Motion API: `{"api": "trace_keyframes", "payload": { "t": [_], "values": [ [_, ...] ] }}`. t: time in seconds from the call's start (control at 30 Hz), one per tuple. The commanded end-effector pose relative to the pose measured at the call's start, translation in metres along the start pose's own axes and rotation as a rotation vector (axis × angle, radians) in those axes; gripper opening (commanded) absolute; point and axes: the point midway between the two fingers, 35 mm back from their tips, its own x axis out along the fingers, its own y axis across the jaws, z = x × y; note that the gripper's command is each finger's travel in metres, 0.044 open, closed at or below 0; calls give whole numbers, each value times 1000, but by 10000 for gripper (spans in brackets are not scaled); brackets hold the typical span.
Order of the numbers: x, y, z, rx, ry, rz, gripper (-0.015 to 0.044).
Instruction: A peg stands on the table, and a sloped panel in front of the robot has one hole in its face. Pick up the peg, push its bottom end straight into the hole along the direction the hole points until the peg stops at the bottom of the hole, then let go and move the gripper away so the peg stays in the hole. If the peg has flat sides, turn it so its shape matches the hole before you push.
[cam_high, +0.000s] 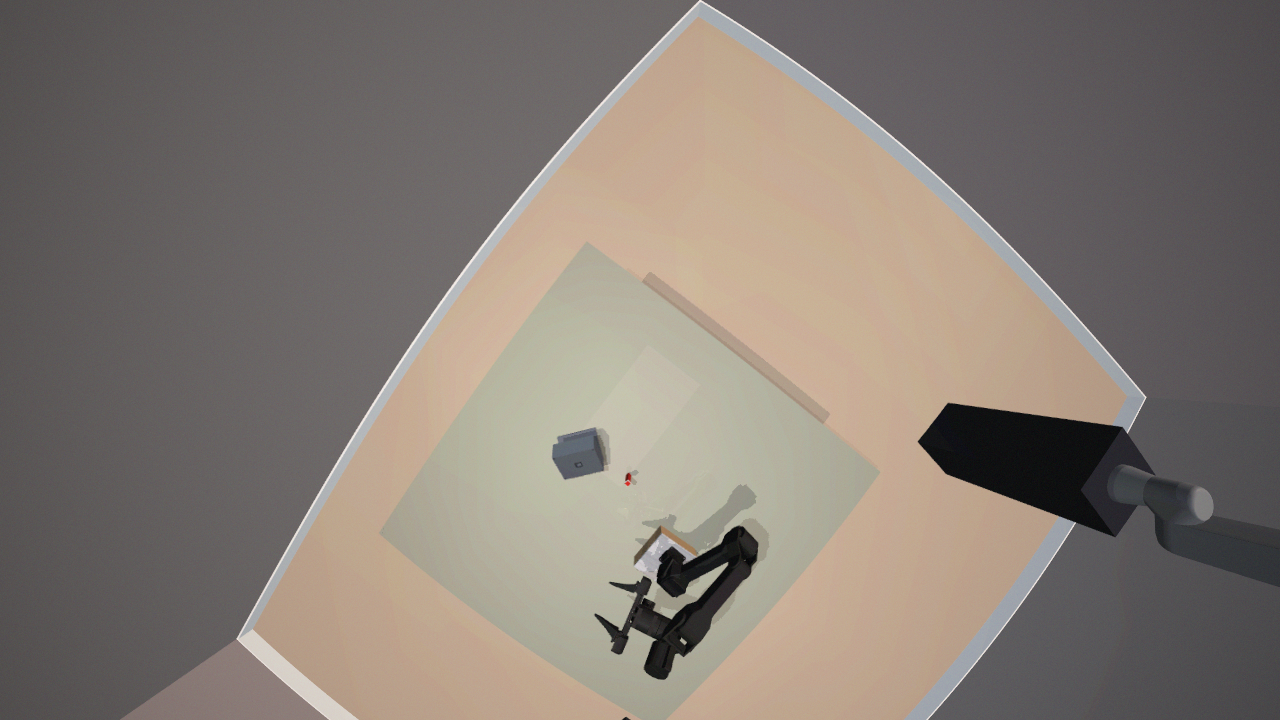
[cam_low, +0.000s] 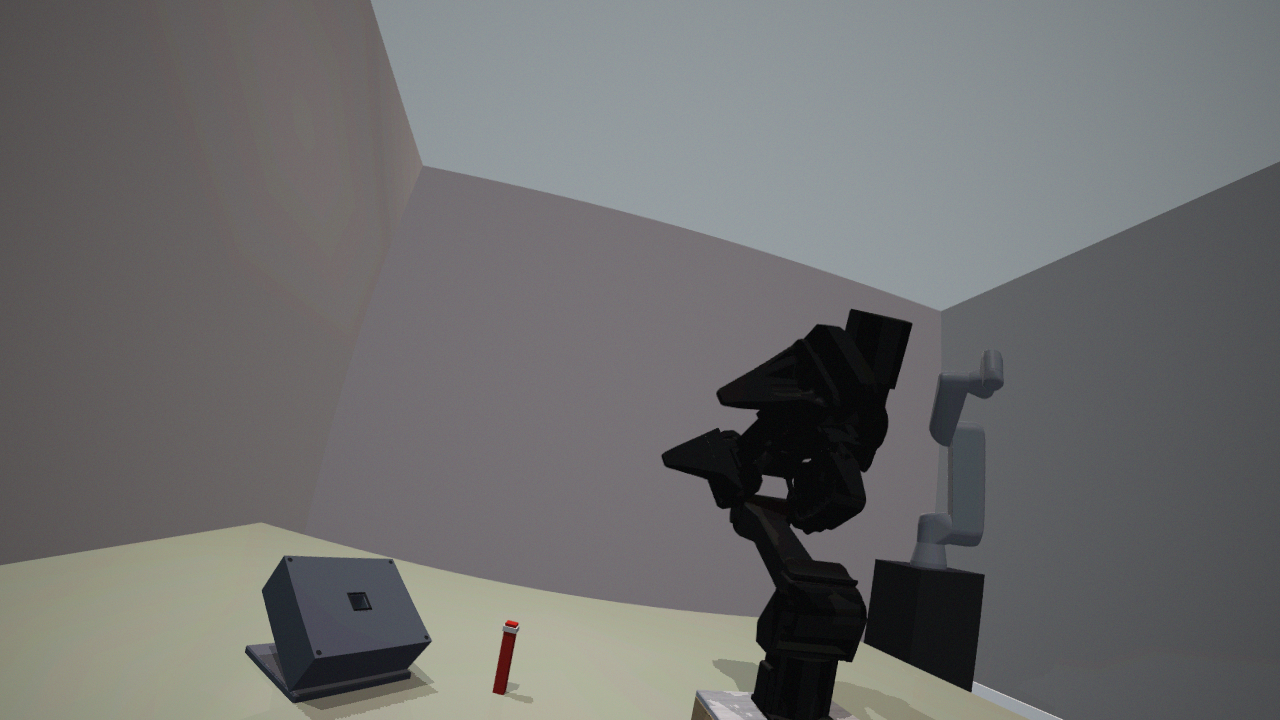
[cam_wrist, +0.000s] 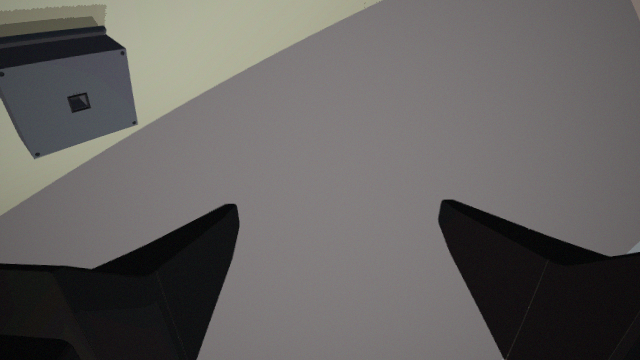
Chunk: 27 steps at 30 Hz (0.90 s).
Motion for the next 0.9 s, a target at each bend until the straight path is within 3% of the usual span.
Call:
{"api": "trace_keyframes", "payload": {
  "t": [0.0,0.87],
  "values": [
    [0,0,0,2,0,2,426],
    [27,12,-2,286,-26,261,440]
  ]
}}
